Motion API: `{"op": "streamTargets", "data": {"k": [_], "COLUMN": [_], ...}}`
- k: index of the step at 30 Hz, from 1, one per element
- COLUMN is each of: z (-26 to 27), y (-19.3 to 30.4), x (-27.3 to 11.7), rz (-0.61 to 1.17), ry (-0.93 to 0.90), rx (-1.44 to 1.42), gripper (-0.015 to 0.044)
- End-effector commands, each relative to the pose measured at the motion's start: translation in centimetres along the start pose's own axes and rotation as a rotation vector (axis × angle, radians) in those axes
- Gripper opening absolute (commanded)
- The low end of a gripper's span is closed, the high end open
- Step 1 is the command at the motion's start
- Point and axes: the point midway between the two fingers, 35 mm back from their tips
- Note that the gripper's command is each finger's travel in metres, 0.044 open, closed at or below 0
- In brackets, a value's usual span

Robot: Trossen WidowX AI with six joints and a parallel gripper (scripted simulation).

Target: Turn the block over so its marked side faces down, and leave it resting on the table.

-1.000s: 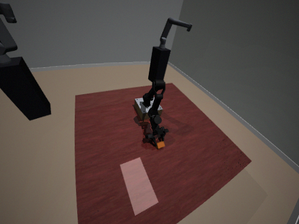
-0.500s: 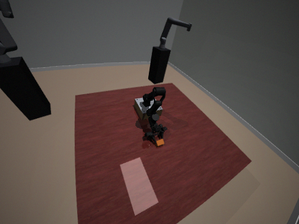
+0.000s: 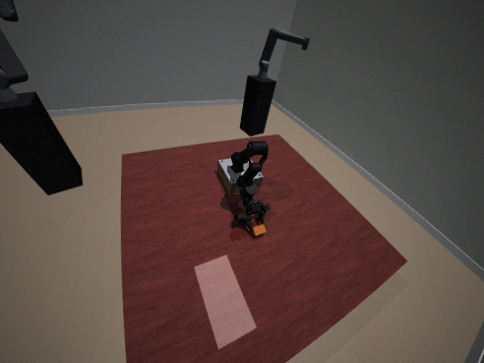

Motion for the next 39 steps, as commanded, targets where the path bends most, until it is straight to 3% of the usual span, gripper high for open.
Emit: {"op": "streamTargets", "data": {"k": [1,17,39], "z": [0.02,0.02,0.02], "y": [-0.08,-0.08,-0.08], "x": [-0.03,-0.03,-0.03], "rz": [-0.004,-0.004,-0.004], "ry": [-0.002,-0.002,-0.002], "rx": [0.004,0.004,0.004], "gripper": [0.0026,0.044,0.044]}}
Point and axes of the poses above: the point midway between the two fingers, 35 mm back from their tips, its own x axis out along the fingers, its own z axis across the jaws, y = z × x, and after that the axes turned 6 degrees about -x, right-handed
